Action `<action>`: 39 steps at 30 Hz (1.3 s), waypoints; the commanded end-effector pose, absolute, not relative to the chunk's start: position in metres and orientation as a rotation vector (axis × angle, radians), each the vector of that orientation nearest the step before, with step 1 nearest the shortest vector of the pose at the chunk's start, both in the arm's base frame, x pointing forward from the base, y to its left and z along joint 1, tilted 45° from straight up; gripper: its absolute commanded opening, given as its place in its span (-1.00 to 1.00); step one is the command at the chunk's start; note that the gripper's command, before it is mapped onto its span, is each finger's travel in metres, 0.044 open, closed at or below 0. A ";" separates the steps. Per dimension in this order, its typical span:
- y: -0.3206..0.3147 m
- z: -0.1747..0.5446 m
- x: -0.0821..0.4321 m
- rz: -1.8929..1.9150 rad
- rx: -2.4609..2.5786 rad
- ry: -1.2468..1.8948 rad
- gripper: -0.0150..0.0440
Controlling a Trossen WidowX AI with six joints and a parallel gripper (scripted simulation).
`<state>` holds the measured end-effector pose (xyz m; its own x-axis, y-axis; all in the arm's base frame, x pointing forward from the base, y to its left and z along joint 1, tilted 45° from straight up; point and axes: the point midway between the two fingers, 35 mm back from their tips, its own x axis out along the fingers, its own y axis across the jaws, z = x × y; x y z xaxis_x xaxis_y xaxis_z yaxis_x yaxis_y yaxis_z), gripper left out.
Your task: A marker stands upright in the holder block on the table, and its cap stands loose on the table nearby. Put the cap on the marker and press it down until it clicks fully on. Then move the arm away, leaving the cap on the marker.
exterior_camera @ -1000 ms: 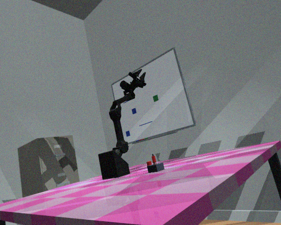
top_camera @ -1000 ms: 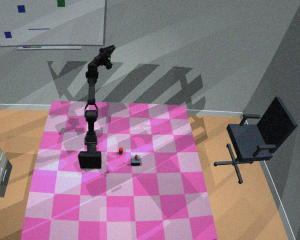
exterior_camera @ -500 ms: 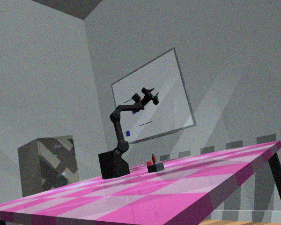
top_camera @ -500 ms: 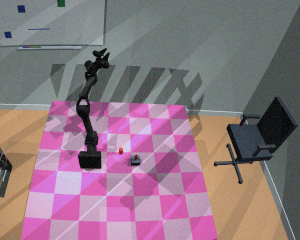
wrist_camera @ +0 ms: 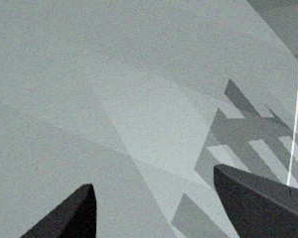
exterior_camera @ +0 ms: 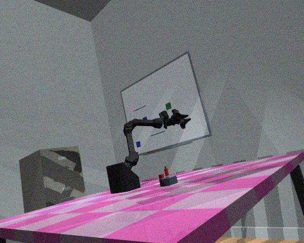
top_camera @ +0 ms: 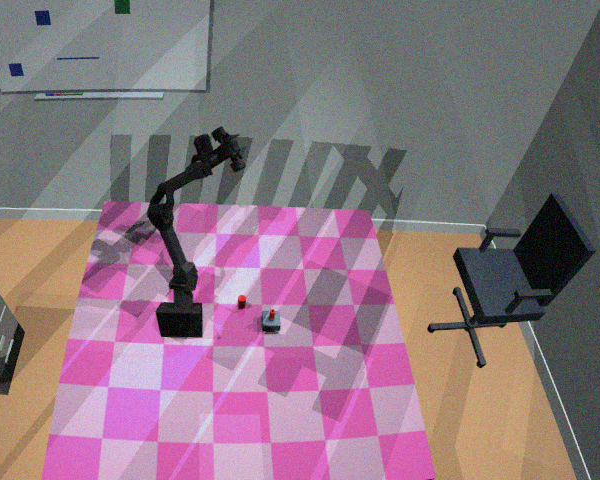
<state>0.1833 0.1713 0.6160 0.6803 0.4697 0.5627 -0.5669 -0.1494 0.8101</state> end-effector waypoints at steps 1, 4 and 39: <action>0.193 0.570 0.223 0.788 1.298 0.013 0.37; 0.202 0.527 0.255 0.691 1.168 0.112 0.37; 0.031 0.091 0.219 -0.103 1.290 1.719 0.37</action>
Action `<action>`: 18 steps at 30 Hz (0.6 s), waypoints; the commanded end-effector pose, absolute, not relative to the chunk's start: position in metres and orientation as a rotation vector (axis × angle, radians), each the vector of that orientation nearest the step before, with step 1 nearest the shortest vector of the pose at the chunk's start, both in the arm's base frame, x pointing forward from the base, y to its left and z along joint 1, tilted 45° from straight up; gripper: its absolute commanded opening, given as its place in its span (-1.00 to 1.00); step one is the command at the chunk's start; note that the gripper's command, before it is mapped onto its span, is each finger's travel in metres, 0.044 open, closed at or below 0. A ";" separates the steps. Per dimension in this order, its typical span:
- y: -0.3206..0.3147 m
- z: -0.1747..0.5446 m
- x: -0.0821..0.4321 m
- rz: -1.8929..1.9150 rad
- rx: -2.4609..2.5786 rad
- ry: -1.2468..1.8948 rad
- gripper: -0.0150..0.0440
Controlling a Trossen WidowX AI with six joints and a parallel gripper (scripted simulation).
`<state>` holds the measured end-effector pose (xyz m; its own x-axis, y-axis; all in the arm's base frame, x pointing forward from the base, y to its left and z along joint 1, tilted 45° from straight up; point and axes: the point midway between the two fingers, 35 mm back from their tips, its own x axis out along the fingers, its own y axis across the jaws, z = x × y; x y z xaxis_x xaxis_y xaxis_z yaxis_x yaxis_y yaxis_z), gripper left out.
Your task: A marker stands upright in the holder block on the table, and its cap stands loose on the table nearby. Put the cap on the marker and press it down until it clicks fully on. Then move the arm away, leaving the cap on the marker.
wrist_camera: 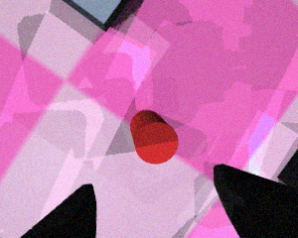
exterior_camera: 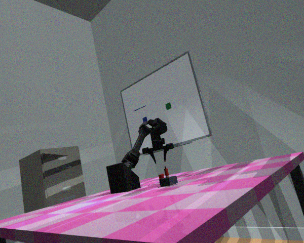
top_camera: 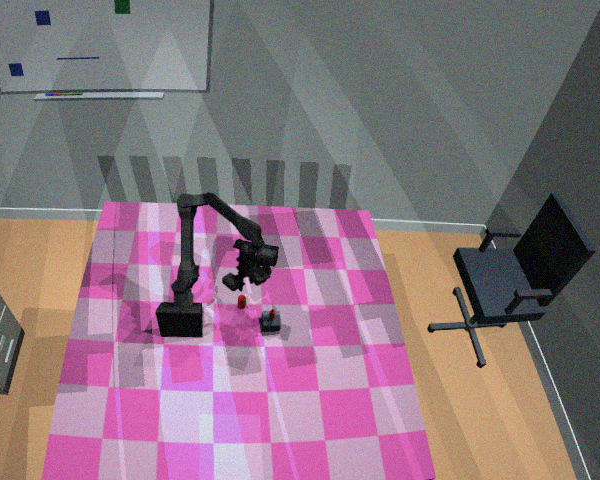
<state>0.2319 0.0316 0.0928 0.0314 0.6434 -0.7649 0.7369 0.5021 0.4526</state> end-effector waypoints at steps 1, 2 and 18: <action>0.029 0.090 0.220 -0.103 1.290 1.719 0.37; 0.028 0.089 0.220 -0.103 1.290 1.719 0.37; 0.062 0.052 0.221 -0.101 1.291 1.719 0.37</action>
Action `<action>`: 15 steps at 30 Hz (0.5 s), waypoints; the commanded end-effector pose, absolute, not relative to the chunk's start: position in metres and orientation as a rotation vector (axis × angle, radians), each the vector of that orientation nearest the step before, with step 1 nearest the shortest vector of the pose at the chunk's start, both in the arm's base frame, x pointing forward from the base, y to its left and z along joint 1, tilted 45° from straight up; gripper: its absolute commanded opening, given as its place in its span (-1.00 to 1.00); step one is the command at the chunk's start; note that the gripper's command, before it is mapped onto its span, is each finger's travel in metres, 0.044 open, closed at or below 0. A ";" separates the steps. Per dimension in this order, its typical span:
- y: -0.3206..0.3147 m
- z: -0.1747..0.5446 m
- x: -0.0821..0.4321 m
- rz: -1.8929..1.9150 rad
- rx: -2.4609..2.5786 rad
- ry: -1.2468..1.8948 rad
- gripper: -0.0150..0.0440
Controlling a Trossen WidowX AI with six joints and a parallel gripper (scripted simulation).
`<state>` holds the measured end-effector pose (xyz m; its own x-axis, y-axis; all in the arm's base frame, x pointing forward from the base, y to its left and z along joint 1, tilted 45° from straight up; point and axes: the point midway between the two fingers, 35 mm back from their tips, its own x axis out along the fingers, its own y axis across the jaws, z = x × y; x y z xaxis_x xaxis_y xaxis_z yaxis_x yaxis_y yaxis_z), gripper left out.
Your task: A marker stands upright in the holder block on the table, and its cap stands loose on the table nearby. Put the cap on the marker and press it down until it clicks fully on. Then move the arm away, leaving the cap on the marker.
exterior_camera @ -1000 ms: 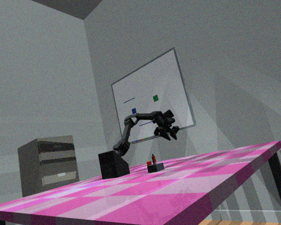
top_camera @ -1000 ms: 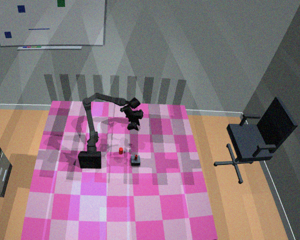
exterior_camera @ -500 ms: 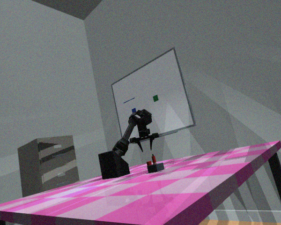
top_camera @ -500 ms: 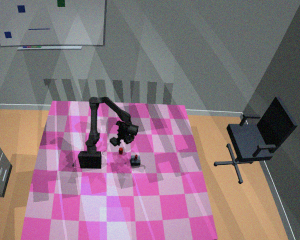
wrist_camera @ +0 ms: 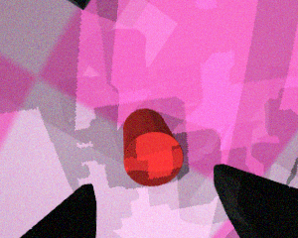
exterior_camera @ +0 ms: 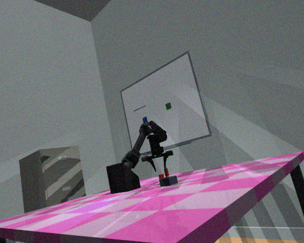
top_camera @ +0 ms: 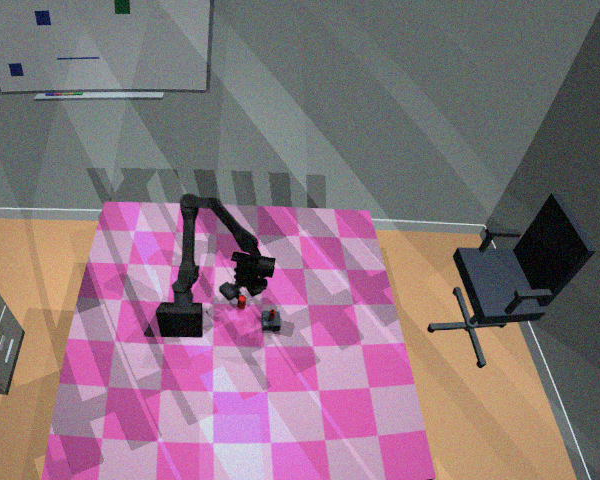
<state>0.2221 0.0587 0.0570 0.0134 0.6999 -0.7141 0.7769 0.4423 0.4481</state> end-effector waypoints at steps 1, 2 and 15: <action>0.062 0.052 0.221 -0.101 1.291 1.719 0.37; 0.063 0.051 0.221 -0.101 1.291 1.719 0.37; 0.077 0.036 0.222 -0.103 1.290 1.718 0.37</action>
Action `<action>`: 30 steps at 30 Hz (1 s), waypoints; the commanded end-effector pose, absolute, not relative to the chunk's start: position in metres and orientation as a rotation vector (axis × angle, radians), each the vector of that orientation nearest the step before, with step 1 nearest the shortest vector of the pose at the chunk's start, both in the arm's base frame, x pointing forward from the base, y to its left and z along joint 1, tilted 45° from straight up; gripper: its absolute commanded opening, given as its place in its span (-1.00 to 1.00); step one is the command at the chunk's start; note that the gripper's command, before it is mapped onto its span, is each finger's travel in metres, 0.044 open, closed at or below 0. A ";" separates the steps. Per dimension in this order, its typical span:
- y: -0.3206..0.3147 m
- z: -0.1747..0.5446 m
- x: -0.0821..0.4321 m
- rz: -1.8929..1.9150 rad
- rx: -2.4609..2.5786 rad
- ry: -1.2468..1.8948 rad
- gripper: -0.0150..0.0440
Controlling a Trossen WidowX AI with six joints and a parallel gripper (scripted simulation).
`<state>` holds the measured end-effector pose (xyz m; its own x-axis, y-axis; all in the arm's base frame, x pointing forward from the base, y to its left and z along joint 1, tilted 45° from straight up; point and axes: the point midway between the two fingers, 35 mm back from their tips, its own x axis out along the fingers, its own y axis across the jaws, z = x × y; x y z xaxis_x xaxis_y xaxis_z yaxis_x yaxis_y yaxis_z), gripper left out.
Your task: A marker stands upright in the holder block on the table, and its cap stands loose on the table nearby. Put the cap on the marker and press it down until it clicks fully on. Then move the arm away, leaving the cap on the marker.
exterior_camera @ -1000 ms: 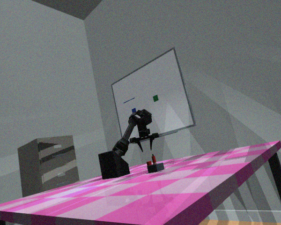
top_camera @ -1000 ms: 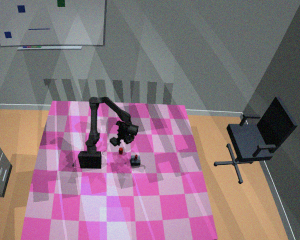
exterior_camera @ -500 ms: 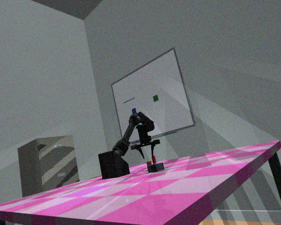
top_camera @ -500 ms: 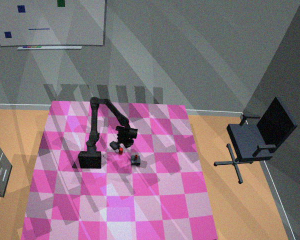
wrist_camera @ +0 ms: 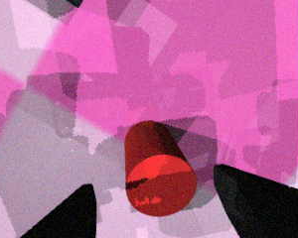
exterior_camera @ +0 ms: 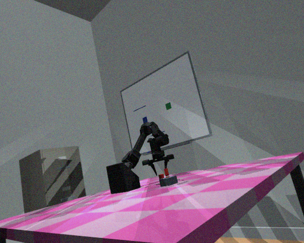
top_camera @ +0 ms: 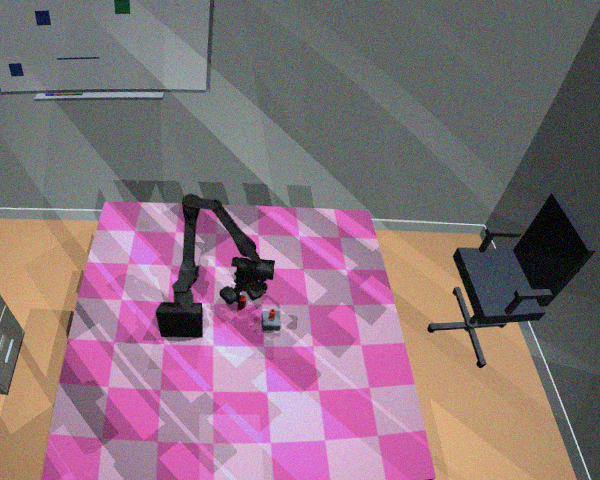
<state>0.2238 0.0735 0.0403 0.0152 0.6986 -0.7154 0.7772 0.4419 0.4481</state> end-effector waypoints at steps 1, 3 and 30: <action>0.078 0.035 0.222 -0.103 1.290 1.718 0.37; 0.080 0.032 0.222 -0.103 1.290 1.718 0.37; 0.099 0.014 0.221 -0.099 1.293 1.719 -0.03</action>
<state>0.2209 0.0985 0.0147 0.0085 0.7026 -0.7115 0.7801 0.4405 0.4443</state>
